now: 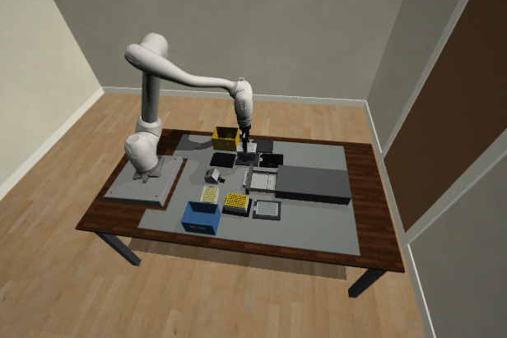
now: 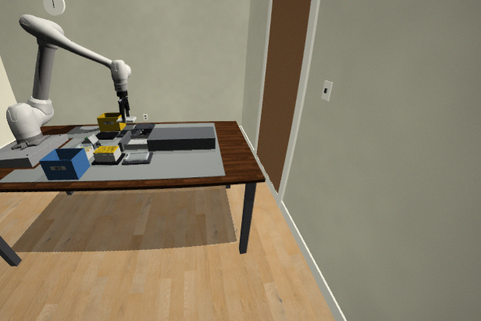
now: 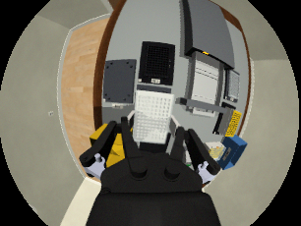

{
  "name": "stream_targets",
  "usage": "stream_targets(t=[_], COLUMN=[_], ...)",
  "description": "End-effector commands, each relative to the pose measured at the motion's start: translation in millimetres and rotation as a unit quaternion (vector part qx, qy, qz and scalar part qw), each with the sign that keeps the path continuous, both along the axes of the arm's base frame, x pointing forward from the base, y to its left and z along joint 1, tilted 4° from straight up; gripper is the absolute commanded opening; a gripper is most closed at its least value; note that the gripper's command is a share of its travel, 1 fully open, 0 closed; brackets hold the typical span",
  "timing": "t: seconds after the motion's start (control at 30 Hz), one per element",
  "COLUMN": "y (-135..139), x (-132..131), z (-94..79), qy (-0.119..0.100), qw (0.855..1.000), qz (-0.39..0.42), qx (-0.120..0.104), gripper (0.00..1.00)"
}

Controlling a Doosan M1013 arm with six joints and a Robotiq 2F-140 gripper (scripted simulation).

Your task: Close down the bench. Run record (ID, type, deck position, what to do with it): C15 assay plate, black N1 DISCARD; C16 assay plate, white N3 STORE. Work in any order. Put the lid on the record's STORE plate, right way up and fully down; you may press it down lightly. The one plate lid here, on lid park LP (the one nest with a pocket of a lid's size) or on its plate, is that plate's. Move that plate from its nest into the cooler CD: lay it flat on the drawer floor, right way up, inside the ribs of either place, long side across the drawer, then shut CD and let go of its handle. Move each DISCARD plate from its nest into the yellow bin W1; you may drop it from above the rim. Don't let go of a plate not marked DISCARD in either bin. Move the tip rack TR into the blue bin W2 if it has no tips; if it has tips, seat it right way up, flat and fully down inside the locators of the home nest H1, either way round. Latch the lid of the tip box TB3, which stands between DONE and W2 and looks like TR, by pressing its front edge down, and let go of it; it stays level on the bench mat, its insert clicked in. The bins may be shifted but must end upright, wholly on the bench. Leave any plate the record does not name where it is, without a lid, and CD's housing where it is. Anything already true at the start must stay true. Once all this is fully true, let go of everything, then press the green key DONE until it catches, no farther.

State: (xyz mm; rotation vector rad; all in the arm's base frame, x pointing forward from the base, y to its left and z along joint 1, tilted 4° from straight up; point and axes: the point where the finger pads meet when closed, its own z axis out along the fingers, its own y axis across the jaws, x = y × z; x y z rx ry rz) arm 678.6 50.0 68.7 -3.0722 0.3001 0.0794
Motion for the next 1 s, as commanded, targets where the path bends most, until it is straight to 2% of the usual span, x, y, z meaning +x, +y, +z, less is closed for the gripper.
stream_targets(t=[0.0,0.63,0.97], y=[-0.1,-1.5,-1.6], x=[0.1,1.2,1.3], z=[2.8,25.4,27.8], qy=[0.0,0.0,0.0], qw=[1.0,1.0,1.0], qz=[0.0,0.0,0.0], qx=[0.0,0.0,0.0], gripper=[0.0,0.0,0.0])
